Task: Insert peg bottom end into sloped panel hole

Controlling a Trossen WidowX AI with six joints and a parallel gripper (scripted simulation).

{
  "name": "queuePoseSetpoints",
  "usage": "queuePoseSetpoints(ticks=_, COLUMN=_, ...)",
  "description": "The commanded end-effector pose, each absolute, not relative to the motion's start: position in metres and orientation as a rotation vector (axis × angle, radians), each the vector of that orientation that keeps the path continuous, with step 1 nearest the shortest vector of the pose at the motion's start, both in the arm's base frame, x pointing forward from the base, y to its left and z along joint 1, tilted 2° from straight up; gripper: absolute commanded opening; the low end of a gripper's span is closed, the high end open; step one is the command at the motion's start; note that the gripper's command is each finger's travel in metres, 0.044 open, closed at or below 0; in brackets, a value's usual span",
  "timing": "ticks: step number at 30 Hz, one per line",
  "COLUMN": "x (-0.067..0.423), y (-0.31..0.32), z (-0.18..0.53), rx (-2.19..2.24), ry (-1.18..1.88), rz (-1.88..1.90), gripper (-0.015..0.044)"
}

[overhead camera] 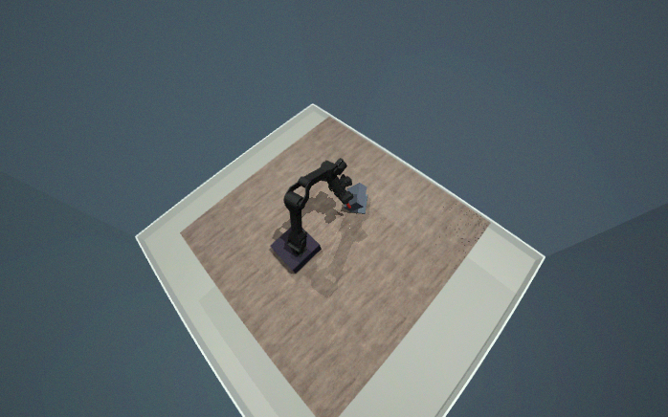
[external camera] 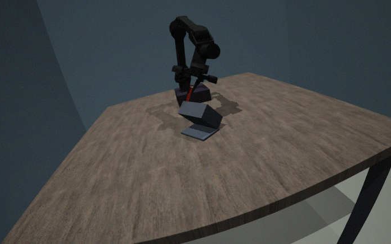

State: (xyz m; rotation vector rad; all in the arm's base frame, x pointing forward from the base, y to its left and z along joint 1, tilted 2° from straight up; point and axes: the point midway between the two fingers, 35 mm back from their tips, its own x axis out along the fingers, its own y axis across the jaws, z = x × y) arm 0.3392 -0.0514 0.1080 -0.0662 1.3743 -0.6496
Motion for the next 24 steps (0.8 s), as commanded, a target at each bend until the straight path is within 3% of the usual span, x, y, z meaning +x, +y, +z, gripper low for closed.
queuePoseSetpoints(ticks=1, x=0.34, y=-0.048, z=0.109, rx=-0.058, ry=1.355, rz=-0.674, gripper=0.0)
queuePoseSetpoints(ticks=24, x=0.347, y=-0.029, z=0.114, rx=0.023, ry=1.233, rz=-0.797, gripper=0.0)
